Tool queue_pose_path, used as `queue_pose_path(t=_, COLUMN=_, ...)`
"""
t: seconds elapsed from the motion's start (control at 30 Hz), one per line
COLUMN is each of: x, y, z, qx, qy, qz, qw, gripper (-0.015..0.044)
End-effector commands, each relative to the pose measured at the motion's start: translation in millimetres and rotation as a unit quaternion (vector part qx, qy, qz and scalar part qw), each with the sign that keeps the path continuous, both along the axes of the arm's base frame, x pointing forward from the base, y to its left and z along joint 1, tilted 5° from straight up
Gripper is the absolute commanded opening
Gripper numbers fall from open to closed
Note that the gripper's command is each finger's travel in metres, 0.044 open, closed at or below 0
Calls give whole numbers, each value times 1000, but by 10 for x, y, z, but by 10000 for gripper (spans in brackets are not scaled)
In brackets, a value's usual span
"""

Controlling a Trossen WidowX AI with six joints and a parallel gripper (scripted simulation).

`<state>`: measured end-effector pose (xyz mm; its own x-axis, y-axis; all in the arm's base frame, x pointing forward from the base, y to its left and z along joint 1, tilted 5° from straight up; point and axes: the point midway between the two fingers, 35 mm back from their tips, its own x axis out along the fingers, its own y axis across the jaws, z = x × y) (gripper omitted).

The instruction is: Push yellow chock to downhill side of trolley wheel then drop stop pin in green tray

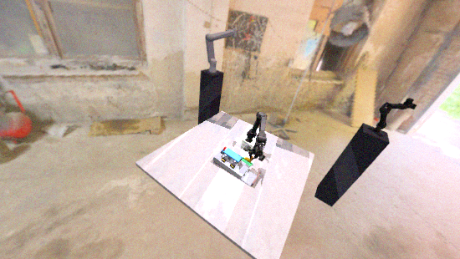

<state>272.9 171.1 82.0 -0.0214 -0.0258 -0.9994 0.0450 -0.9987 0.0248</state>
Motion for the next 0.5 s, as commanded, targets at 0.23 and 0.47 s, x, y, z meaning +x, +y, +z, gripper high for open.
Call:
queue_pose_path(t=0.23, x=46, y=9, z=-197, qx=-1, qy=-1, qz=2, qw=1000, gripper=0)
queue_pose_path(t=0.47, x=50, y=9, z=-347, qx=-1, qy=-1, qz=2, qw=1000, gripper=0)
